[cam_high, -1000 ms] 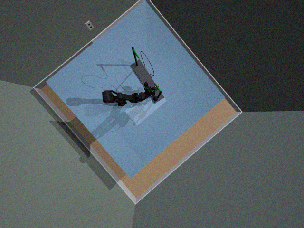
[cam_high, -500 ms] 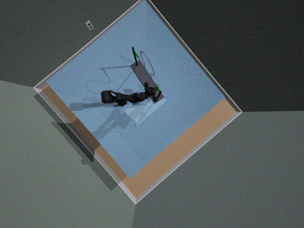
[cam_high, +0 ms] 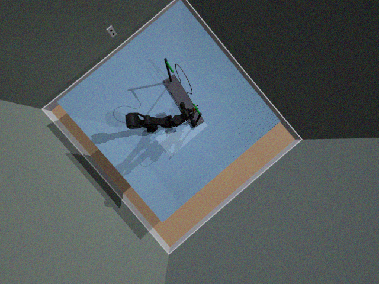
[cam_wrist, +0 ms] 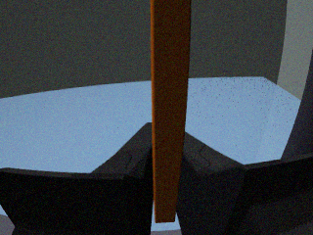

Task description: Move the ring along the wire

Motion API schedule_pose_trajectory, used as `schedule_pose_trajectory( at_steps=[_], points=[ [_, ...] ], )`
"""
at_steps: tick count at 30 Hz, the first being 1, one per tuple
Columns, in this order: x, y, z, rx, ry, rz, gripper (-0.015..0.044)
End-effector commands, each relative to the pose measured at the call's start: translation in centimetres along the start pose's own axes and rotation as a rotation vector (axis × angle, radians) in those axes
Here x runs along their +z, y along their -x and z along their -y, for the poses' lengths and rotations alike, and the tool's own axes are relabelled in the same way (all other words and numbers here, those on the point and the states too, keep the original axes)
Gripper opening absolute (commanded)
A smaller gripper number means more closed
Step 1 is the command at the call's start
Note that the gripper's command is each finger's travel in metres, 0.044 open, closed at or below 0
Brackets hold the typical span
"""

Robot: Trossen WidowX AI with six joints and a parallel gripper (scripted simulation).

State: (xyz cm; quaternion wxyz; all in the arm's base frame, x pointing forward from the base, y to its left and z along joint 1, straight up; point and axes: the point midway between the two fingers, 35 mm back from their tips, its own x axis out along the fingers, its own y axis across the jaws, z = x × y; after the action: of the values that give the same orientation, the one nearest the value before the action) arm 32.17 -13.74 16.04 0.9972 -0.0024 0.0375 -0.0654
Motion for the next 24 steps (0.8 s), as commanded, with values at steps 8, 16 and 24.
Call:
schedule_pose_trajectory(
  at_steps=[8, 16, 24],
  points=[
    [0.17, 0.02, -0.05, 0.004, 0.0, 0.004, -0.015],
    [0.17, 0.02, -0.05, 0.004, 0.0, 0.004, -0.015],
    [0.18, 0.01, -0.7, 0.006, 0.0, 0.004, -0.015]
  ],
)
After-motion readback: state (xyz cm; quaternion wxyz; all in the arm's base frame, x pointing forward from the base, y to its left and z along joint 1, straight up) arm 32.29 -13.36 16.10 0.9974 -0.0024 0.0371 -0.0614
